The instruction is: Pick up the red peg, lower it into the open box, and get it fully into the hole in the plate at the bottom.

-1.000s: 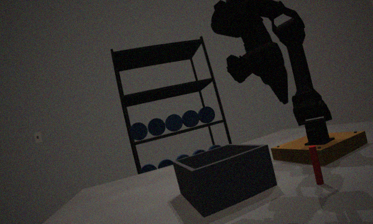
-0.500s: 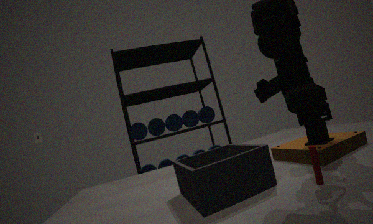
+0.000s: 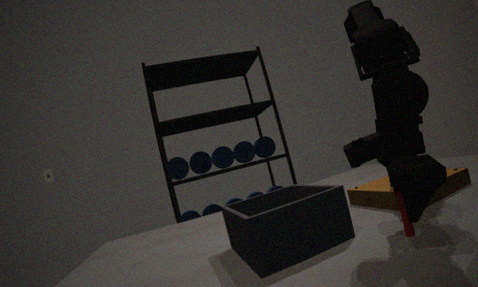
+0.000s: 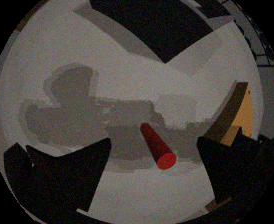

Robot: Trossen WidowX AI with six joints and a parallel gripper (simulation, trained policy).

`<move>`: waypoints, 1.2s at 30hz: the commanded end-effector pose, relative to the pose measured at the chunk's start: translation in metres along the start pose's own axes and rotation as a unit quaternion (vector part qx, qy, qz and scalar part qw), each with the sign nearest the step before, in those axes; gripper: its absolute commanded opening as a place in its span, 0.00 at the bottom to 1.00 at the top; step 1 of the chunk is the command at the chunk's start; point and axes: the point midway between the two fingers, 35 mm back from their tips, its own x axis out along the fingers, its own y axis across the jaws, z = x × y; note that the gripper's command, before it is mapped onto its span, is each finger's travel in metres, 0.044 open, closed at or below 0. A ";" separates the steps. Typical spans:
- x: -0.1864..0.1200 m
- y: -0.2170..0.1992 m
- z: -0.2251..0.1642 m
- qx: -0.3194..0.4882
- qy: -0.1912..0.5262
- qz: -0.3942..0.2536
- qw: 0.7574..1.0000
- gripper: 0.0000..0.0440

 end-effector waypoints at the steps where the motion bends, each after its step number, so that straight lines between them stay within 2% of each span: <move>1: 0.016 0.001 0.000 -0.012 -0.014 -0.001 1.000 1.00; 3: 0.022 0.001 0.001 -0.018 -0.017 -0.002 1.000 0.98; 5: 0.028 0.001 0.000 -0.023 -0.019 -0.003 1.000 0.89; 20: 0.044 -0.004 0.001 -0.028 -0.014 -0.035 0.999 0.01; 36: -0.015 -0.009 0.047 -0.023 -0.093 -0.019 0.995 0.00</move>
